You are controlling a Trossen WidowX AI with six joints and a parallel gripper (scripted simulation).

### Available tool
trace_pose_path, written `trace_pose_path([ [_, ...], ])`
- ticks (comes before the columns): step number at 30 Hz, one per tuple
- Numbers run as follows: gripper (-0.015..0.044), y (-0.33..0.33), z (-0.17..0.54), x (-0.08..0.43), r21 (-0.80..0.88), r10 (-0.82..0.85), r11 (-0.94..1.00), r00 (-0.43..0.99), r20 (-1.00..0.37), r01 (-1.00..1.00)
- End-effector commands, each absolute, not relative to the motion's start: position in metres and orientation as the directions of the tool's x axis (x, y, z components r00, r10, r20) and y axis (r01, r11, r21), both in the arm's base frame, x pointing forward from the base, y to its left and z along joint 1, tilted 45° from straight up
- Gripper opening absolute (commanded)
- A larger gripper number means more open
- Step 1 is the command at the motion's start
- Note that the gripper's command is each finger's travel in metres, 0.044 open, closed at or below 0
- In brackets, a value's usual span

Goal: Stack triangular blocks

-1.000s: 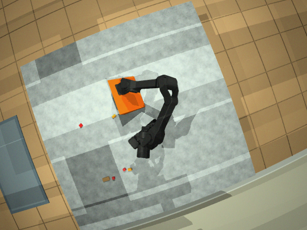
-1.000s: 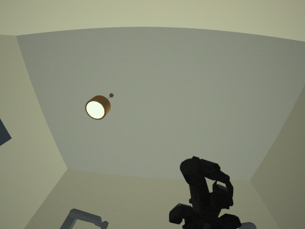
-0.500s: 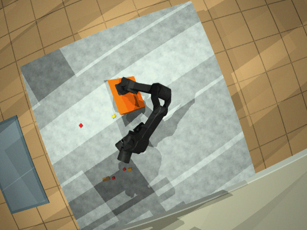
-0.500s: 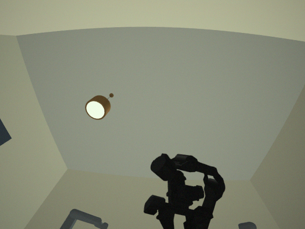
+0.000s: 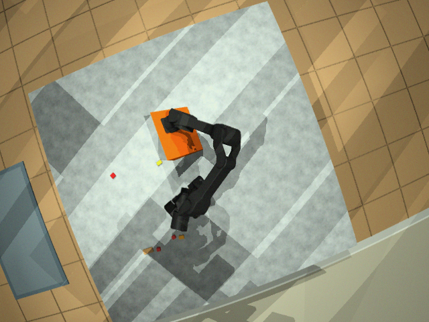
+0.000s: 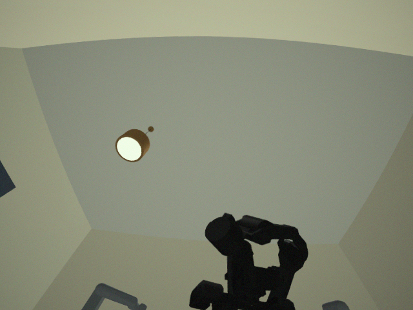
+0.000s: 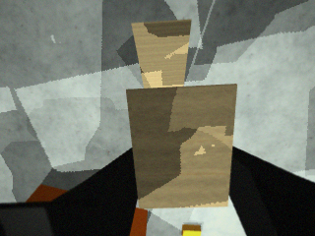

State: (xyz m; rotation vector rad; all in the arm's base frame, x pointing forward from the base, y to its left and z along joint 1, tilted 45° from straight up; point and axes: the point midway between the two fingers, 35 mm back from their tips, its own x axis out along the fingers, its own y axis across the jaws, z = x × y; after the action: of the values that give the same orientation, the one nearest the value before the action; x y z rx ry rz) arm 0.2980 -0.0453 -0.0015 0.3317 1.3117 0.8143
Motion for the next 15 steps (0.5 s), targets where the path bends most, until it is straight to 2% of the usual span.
trace_pose_path([
  [1, 0.0, -0.03, -0.012, 0.304, 0.65, 0.698, 0.683, 0.035, -0.715, -0.334],
  [15, 0.0, -0.001, -0.03, 0.313, 0.652, 0.701, 0.68, 0.035, -0.713, -0.335],
])
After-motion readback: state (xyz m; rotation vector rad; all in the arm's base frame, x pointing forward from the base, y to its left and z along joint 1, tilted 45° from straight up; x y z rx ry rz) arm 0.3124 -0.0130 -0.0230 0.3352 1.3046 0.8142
